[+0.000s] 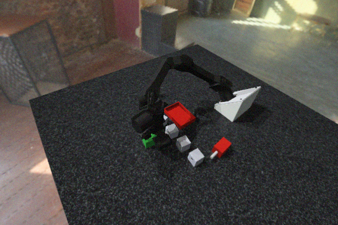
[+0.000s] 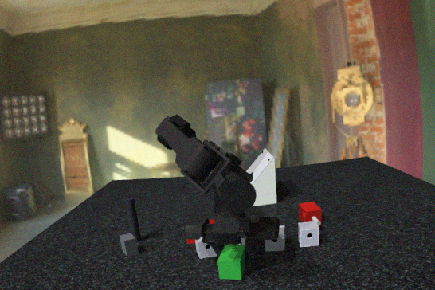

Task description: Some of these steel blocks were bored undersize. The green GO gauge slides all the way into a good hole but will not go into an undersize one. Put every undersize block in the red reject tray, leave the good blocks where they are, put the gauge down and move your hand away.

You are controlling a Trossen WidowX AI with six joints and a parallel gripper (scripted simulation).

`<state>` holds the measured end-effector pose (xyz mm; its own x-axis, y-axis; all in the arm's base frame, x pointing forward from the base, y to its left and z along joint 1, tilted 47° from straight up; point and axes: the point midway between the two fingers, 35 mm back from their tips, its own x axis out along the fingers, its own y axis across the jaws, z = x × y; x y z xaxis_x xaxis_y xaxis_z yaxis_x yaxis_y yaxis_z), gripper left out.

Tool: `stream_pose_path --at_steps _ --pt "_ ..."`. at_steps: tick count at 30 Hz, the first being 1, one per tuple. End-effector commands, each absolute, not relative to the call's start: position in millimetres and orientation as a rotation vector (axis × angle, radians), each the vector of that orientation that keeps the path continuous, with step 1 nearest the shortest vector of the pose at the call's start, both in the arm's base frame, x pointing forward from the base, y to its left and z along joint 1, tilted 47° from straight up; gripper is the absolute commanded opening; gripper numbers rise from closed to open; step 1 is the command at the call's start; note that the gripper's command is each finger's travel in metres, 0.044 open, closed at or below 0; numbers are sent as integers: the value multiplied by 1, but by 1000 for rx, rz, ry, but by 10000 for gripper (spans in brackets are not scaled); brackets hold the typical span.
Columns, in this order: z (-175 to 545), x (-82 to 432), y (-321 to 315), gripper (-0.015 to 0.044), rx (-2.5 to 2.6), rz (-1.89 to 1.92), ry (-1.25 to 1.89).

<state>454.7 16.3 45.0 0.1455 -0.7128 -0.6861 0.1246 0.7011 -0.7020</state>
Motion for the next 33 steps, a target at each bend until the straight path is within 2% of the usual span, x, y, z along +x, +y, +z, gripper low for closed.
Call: stream_pose_path --at_steps 1,33 --pt "50 456 20 0 -562 -644 1282" --pt "46 455 20 0 -562 -644 1282"
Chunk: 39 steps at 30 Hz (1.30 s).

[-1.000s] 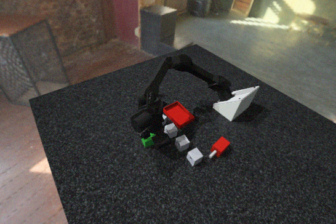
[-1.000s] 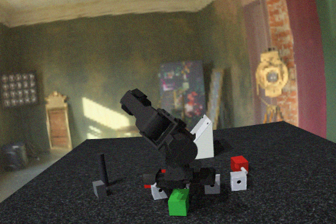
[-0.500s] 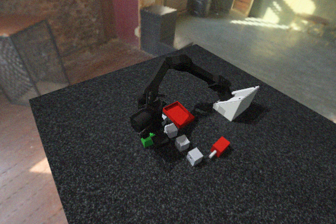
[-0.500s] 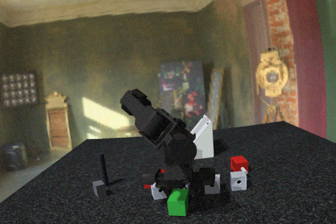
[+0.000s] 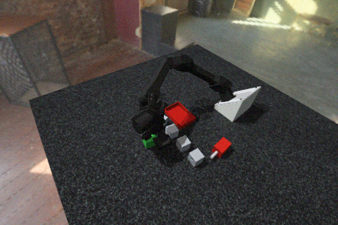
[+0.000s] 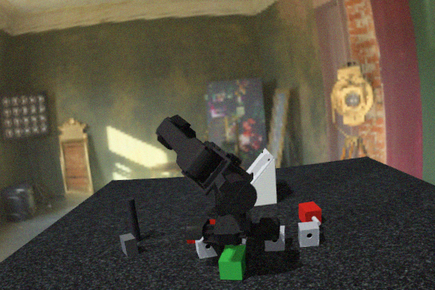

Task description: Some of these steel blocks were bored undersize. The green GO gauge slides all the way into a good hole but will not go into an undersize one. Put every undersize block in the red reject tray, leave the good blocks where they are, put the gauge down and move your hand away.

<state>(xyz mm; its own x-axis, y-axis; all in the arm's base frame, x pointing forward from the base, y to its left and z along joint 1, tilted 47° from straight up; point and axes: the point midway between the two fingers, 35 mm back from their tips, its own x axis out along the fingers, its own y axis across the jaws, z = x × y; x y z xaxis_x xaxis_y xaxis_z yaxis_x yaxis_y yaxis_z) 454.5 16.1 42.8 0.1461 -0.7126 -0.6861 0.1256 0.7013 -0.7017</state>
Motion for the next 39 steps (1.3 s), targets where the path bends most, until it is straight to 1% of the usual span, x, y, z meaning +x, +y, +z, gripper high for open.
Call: stream_pose_path --at_steps 1,39 --pt "46 455 20 0 -562 -644 1282" --pt "47 454 19 0 -562 -644 1282"
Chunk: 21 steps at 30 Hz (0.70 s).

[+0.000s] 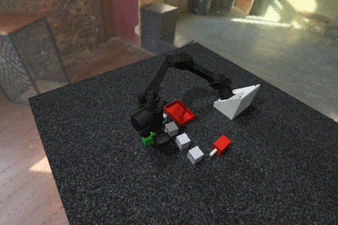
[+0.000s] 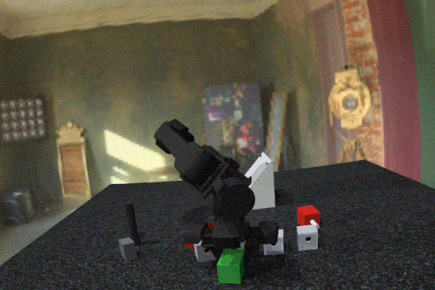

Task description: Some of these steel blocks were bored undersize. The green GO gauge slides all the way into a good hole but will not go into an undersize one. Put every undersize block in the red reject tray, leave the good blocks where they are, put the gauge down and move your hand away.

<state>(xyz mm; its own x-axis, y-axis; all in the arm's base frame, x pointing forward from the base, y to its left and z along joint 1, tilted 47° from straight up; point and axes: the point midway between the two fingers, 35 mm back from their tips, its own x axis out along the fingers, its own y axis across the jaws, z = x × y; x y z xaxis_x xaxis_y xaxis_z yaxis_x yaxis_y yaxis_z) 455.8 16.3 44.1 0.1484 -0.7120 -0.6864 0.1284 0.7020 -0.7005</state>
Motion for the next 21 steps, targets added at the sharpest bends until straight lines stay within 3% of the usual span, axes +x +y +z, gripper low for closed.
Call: stream_pose_path --at_steps 1,21 --pt "47 454 19 0 -562 -644 1282" --pt "51 457 20 0 -562 -644 1282"
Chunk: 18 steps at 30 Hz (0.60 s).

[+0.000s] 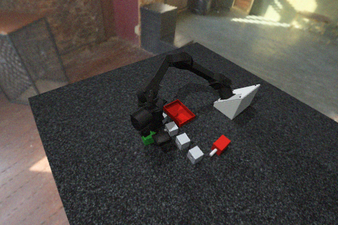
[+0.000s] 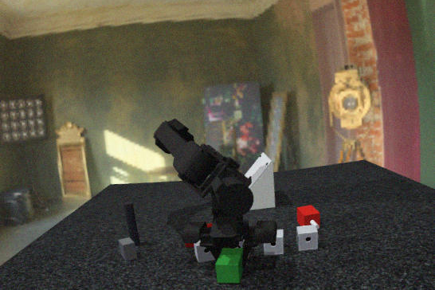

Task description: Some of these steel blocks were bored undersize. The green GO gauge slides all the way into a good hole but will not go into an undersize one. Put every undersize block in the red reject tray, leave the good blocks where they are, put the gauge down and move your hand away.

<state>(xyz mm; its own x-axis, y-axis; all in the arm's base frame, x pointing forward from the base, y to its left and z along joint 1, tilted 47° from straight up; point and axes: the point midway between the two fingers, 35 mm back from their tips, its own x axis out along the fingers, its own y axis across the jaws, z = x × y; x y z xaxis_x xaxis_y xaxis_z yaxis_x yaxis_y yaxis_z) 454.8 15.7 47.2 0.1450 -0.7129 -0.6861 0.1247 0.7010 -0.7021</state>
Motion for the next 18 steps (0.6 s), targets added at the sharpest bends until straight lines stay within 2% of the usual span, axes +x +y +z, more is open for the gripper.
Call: stream_pose_path --at_steps 1,18 --pt "51 457 20 0 -562 -644 1282" --pt "46 456 21 0 -562 -644 1282"
